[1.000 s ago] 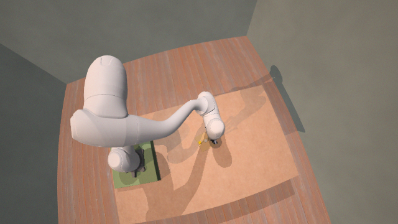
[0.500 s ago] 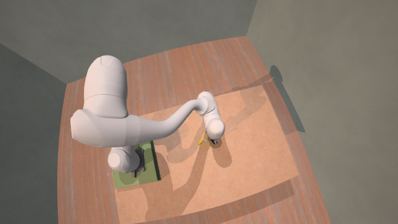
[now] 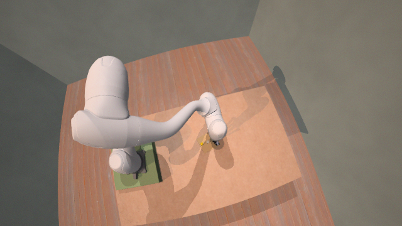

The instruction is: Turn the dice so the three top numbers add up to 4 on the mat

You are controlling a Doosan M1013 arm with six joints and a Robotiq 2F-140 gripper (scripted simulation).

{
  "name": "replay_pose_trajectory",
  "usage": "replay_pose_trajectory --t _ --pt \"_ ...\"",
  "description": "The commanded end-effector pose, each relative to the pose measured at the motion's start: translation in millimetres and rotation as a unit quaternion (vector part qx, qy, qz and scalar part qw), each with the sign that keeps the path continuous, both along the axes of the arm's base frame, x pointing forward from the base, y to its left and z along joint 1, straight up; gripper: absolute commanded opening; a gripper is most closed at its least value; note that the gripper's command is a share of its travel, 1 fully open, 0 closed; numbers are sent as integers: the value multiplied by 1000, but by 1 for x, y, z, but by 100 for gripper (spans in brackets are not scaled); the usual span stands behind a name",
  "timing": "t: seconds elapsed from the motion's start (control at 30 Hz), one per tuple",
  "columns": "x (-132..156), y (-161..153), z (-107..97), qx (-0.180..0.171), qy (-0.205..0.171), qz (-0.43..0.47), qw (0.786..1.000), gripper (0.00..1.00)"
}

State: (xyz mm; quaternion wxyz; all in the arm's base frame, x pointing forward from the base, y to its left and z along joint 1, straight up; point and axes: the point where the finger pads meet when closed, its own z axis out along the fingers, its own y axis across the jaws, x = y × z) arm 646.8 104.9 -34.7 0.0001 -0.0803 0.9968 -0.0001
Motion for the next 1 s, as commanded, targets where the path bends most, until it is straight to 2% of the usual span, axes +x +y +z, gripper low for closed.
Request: replay_pose_trajectory --t 0.0,0.97 --pt "0 0 0 0 0 0 1000 9" --pt "0 0 -4 0 0 0 1000 9"
